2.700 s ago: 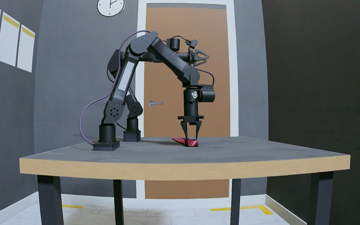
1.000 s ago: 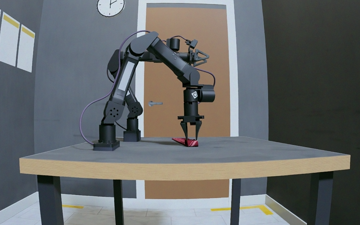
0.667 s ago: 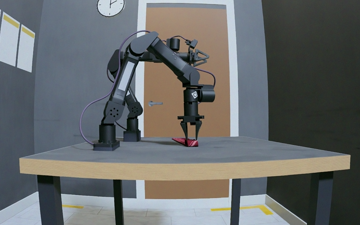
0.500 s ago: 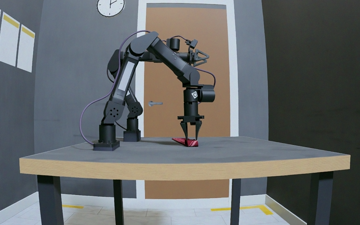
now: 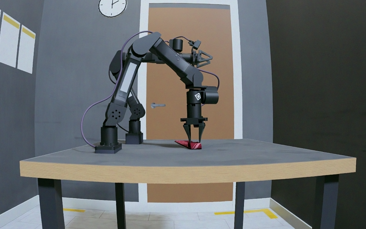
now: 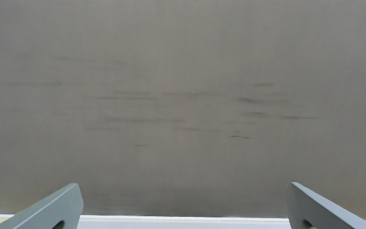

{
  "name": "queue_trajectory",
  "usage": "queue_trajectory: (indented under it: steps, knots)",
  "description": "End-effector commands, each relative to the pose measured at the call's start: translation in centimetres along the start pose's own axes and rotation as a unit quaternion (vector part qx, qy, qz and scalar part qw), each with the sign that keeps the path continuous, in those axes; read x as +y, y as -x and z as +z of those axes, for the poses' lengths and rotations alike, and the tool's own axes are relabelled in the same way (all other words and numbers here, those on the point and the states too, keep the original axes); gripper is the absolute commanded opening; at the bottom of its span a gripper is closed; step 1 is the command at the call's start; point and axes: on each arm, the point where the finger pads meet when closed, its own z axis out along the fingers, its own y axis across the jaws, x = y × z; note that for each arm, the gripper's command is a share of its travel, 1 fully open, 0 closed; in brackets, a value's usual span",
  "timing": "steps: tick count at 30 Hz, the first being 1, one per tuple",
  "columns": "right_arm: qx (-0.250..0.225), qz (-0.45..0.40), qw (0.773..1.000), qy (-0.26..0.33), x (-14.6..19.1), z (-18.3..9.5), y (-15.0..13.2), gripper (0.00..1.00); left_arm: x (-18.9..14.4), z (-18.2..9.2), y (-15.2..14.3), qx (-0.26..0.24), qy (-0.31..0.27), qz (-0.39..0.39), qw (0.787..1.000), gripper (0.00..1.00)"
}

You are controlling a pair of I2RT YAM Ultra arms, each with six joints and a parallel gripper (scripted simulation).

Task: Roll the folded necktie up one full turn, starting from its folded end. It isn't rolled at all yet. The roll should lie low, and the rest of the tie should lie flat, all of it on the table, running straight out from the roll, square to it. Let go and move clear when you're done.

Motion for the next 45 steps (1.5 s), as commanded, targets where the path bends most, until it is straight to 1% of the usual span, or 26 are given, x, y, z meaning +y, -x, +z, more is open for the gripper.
queue_trajectory:
  steps: [1, 45]
  knots:
    - [-0.004, 0.006, 1.000, 0.001, -0.02, 0.25, 0.06, 0.38, -0.11, -0.20, 2.08, -0.024, -0.005, -0.006, 1.000, 1.00]
    - [-0.004, 0.026, 1.000, 0.001, -0.02, 0.25, 0.06, 0.38, -0.11, -0.20, 2.08, -0.024, -0.005, -0.006, 1.000, 1.00]
